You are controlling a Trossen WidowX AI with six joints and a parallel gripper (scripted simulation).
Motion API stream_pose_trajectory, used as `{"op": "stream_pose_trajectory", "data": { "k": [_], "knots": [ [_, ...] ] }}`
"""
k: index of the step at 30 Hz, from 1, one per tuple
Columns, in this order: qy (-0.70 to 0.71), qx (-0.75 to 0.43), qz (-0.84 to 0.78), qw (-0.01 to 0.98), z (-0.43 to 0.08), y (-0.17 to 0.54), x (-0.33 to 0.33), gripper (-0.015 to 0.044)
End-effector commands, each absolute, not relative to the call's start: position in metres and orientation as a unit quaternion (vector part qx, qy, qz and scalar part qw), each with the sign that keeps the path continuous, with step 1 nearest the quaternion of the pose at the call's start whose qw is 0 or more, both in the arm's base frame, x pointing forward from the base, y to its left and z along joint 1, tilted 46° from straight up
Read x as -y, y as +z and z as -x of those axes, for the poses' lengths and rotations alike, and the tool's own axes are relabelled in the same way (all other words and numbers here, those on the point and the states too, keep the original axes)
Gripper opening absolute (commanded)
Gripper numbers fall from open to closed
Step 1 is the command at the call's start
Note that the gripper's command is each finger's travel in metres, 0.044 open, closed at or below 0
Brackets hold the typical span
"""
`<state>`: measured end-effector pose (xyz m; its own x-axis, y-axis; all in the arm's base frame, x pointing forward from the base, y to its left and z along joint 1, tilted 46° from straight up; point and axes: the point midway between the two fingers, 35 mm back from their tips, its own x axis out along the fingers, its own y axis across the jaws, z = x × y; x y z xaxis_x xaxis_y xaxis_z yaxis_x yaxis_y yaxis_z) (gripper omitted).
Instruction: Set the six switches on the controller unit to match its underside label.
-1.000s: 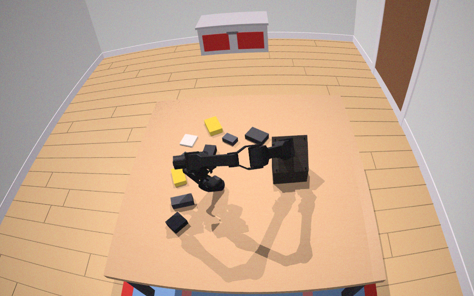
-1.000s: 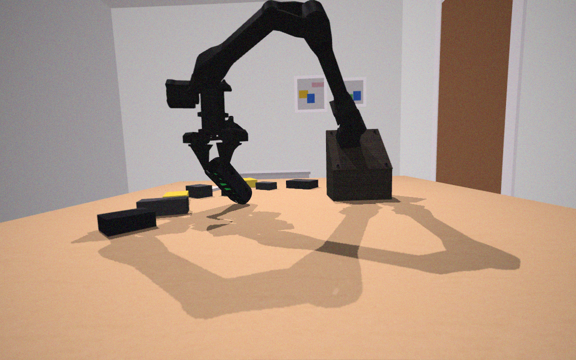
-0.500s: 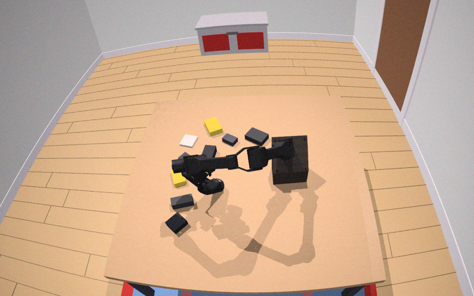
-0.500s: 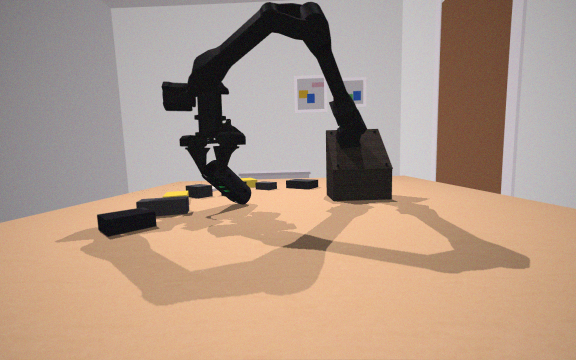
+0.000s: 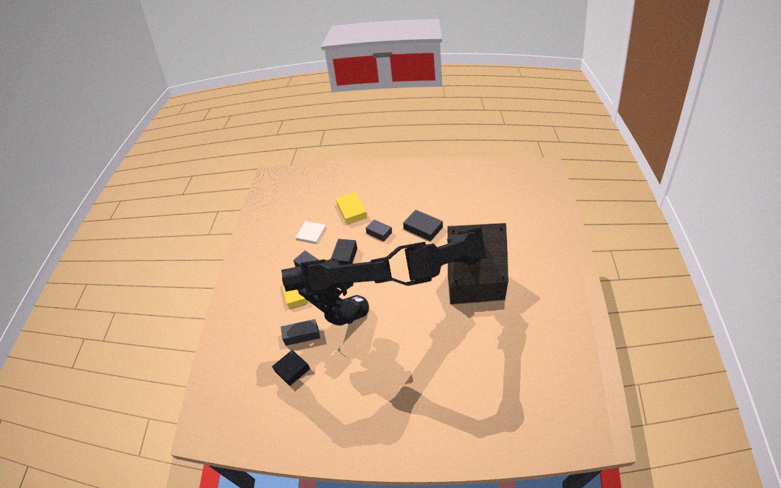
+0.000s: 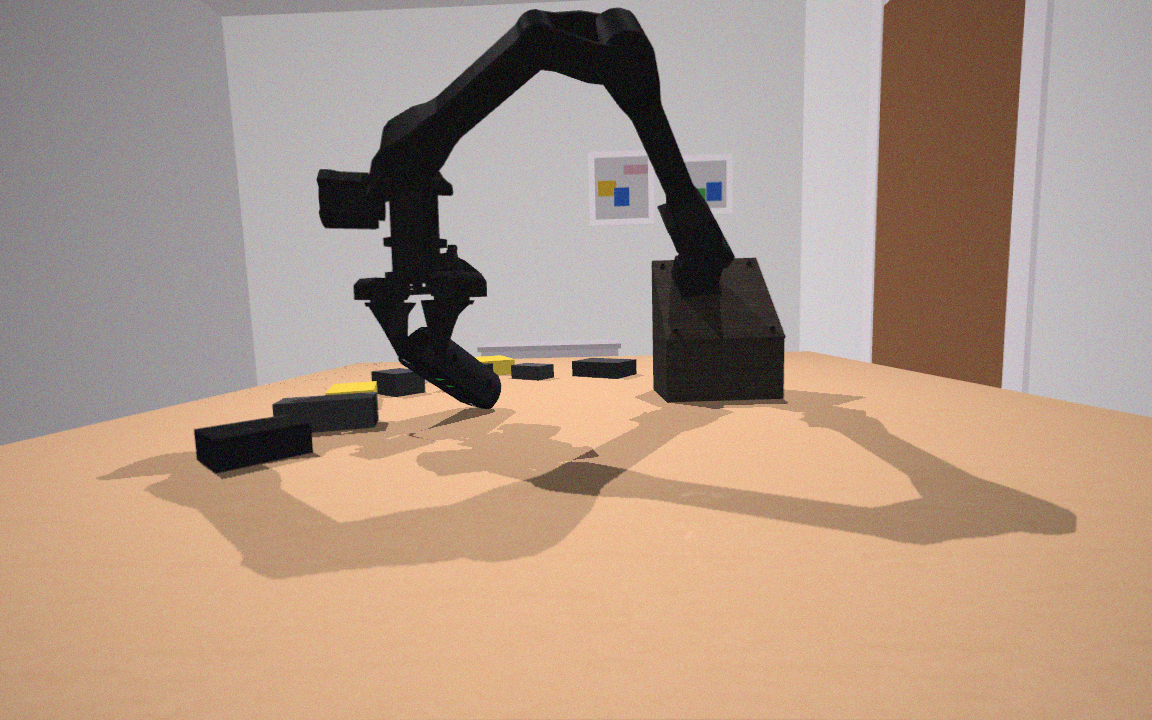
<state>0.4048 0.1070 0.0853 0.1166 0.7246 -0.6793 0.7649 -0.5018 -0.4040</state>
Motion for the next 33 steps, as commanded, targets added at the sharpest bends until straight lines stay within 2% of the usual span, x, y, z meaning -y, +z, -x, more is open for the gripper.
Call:
{"op": "stream_pose_trajectory", "data": {
  "k": [1, 33],
  "knots": [
    [-0.448, -0.497, -0.743, 0.021, -0.405, 0.081, -0.110, 0.0338],
    [-0.447, -0.497, -0.743, 0.020, -0.416, 0.074, -0.132, 0.0338]
  ]
}}
